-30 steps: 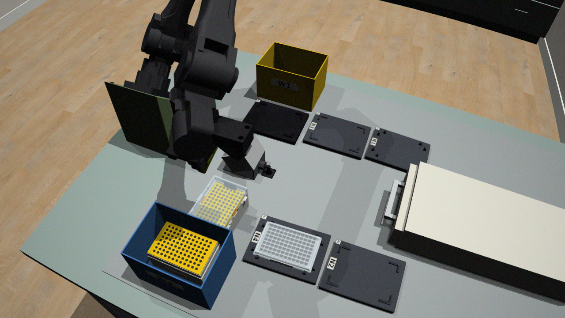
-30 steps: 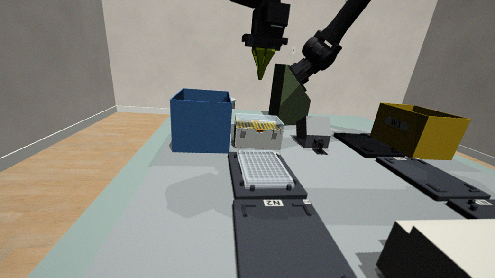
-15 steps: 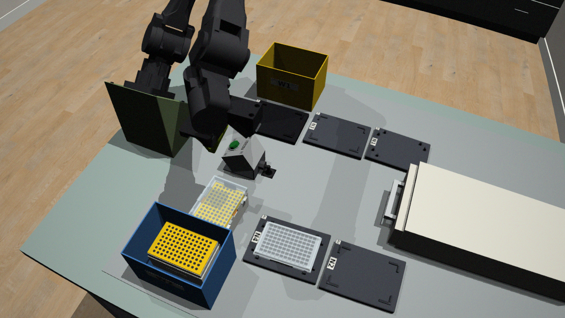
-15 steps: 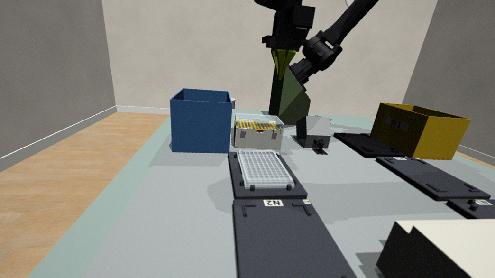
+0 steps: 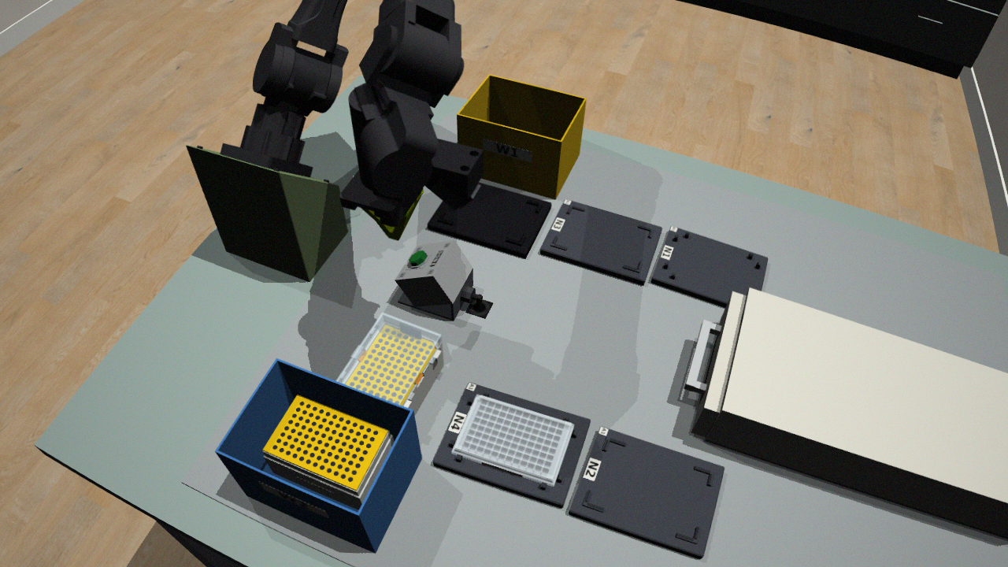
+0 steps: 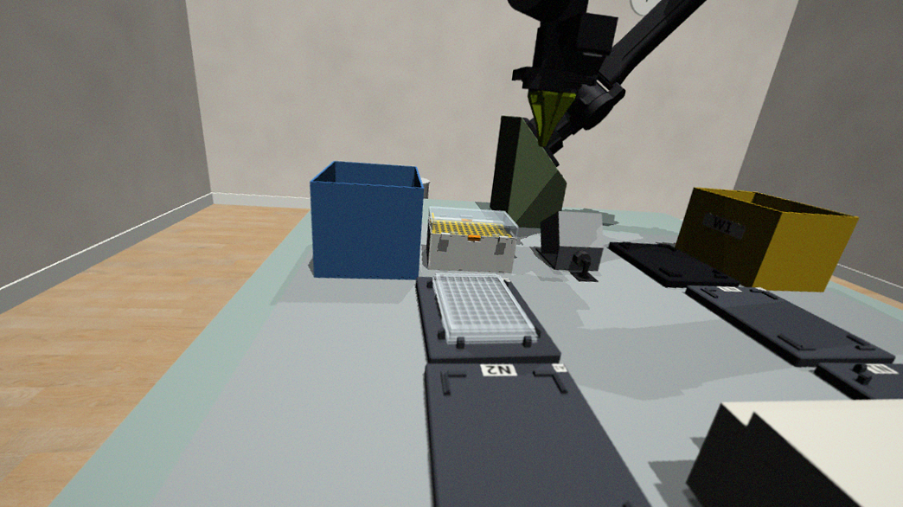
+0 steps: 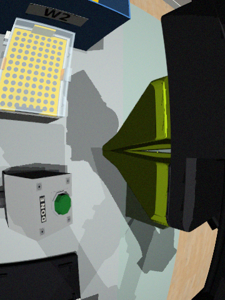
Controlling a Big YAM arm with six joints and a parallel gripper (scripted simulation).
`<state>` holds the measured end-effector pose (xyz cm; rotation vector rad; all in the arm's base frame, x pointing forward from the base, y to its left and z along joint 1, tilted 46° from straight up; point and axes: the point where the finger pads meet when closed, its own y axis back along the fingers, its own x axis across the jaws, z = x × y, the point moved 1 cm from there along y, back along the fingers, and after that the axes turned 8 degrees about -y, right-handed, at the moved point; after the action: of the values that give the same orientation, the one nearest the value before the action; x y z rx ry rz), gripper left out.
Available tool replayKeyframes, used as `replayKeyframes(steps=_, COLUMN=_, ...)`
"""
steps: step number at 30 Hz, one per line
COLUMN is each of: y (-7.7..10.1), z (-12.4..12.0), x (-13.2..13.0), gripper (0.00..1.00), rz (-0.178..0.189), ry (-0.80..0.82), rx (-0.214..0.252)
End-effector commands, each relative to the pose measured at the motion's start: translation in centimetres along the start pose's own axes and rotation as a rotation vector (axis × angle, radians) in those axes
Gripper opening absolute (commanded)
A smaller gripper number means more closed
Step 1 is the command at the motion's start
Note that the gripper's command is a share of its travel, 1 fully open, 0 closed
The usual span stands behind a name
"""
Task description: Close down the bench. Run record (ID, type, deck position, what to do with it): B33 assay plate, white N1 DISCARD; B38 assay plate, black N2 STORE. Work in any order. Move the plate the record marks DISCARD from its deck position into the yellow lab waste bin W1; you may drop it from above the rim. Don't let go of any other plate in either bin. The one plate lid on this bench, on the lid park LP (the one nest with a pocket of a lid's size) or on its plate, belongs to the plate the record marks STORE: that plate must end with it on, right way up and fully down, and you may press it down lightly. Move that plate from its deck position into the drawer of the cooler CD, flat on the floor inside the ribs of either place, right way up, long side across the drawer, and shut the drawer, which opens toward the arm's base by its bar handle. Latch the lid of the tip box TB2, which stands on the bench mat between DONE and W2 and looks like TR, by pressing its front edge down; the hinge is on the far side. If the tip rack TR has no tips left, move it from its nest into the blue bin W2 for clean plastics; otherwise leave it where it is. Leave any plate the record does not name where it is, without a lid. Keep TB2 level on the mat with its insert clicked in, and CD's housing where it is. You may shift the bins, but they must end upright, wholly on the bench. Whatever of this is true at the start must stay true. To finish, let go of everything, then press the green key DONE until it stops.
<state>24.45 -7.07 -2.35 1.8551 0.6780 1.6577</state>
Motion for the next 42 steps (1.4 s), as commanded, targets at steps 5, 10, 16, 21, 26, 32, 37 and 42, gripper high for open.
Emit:
replayKeyframes(steps=5, y=0.5, z=-0.5, x=3.1, gripper=0.00, rz=-0.007, ry=-0.010, rx=-0.011)
replayKeyframes(steps=10, y=0.6, z=-0.8, x=4.3, gripper=0.00, rz=-0.006, ry=-0.010, rx=-0.010)
replayKeyframes(steps=16, y=0.6, z=-1.4, x=6.6, gripper=0.00, rz=-0.006, ry=-0.010, rx=-0.010)
replayKeyframes(steps=21, y=0.8, z=-1.5, x=5.9, gripper=0.00, rz=-0.001, ry=-0.037, rx=-0.024)
replayKeyframes(steps=26, y=0.7, z=-1.3, x=6.3, gripper=0.00, rz=-0.010, ry=-0.013, rx=-0.022)
replayKeyframes(steps=32, y=0.8, z=-1.3, x=6.3, gripper=0.00, rz=-0.012, ry=-0.008, rx=-0.025)
replayKeyframes(steps=37, y=0.8, z=-1.3, x=6.3, gripper=0.00, rz=-0.012, ry=-0.008, rx=-0.025)
replayKeyframes(steps=42, y=0.8, z=-1.3, x=6.3, gripper=0.00, rz=-0.012, ry=-0.008, rx=-0.025)
